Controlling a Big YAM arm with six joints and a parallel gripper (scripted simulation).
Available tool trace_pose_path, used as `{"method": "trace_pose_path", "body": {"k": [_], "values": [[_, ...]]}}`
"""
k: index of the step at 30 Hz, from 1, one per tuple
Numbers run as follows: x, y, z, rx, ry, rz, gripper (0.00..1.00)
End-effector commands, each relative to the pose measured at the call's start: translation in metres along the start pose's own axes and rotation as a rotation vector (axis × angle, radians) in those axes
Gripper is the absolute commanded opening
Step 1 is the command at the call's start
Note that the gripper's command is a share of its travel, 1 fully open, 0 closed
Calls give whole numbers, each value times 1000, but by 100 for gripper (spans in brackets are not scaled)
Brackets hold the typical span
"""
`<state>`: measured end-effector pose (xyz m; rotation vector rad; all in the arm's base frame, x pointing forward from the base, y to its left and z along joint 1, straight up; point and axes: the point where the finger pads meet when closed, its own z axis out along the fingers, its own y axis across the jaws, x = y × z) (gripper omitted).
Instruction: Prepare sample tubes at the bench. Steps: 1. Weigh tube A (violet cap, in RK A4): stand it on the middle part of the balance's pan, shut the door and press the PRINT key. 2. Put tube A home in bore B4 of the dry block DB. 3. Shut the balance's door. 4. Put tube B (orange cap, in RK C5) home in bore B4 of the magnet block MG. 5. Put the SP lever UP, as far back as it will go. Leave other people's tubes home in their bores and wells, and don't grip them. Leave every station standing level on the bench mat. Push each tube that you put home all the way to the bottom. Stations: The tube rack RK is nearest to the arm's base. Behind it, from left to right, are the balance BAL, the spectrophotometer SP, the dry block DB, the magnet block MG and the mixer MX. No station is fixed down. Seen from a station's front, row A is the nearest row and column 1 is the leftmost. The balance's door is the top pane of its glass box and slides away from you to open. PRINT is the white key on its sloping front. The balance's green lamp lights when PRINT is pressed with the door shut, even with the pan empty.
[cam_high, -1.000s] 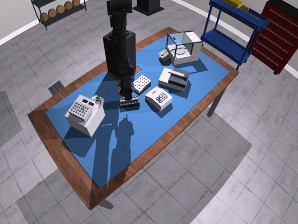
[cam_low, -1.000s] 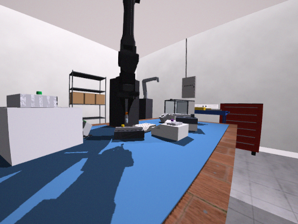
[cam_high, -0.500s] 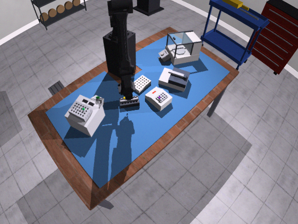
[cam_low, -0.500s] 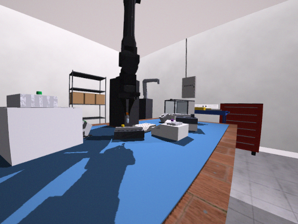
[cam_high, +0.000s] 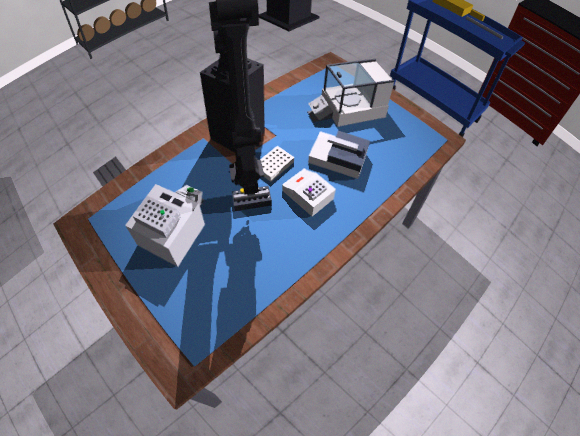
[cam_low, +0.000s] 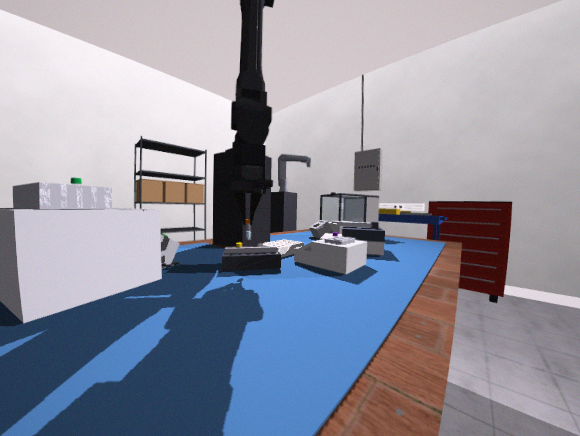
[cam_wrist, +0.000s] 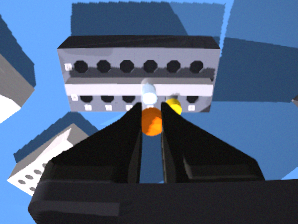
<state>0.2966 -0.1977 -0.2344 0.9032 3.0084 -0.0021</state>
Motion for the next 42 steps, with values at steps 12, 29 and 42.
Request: {"method": "trace_pose_path", "body": {"k": [12,29,42], "values": [[-5,-1,-1,-1,-11,9,9],[8,-2,6,-2,8,18,9],[8,-3,6,-2,11,18,9]]}}
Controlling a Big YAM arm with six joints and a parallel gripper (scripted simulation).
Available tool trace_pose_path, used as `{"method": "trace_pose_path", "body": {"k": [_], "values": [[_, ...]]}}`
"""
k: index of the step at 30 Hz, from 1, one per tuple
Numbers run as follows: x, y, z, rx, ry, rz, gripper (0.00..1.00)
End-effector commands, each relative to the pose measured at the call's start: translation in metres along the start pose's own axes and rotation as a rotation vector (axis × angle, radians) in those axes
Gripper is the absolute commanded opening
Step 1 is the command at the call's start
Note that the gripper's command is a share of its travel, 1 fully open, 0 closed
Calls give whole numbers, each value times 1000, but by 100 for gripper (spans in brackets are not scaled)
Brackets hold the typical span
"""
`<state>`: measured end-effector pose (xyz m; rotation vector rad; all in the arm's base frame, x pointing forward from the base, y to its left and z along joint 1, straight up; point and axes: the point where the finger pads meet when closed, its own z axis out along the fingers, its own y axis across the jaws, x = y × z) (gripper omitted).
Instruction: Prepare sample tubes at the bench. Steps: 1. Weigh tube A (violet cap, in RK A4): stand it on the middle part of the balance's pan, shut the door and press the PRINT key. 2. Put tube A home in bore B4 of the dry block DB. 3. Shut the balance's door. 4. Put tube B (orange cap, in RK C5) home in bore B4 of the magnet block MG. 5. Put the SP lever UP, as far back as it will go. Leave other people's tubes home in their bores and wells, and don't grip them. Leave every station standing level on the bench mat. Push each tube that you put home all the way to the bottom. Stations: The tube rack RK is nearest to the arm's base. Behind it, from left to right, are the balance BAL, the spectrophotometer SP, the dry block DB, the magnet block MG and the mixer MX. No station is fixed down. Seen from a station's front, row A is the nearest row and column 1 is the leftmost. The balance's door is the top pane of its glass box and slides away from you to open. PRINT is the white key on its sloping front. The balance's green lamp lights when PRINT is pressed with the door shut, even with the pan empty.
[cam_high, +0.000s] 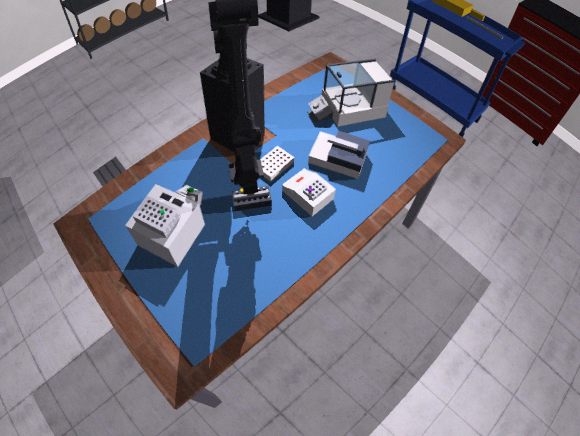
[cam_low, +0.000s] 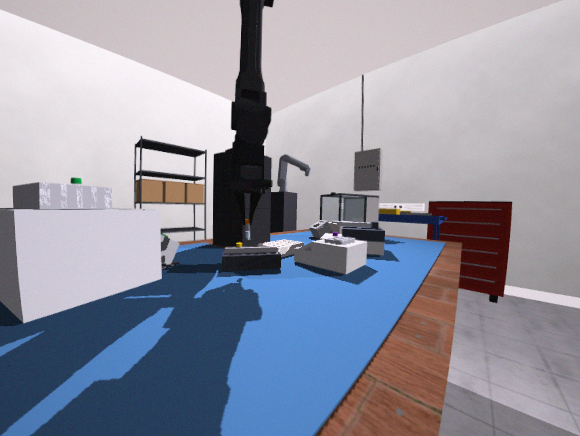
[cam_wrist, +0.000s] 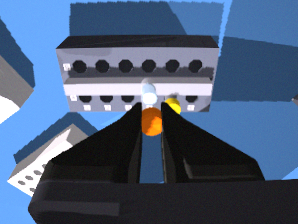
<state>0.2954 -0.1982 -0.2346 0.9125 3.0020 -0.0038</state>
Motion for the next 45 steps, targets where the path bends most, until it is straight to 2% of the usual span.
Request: {"method": "trace_pose_path", "body": {"k": [1,13,14,22,23,41,44,45], "values": [[8,-2,6,-2,15,11,9],[9,-3,6,-2,15,11,9],[-2,-1,-1,-1,-7,2,9],[-3,-1,-1,-1,-7,2,9],[-2,-4,7,-1,-6,11,9],[-2,-2,34,-1,-7,7,9],[3,-2,34,-2,9,7,9],[-2,-1,27,-1,-6,2,9]]}}
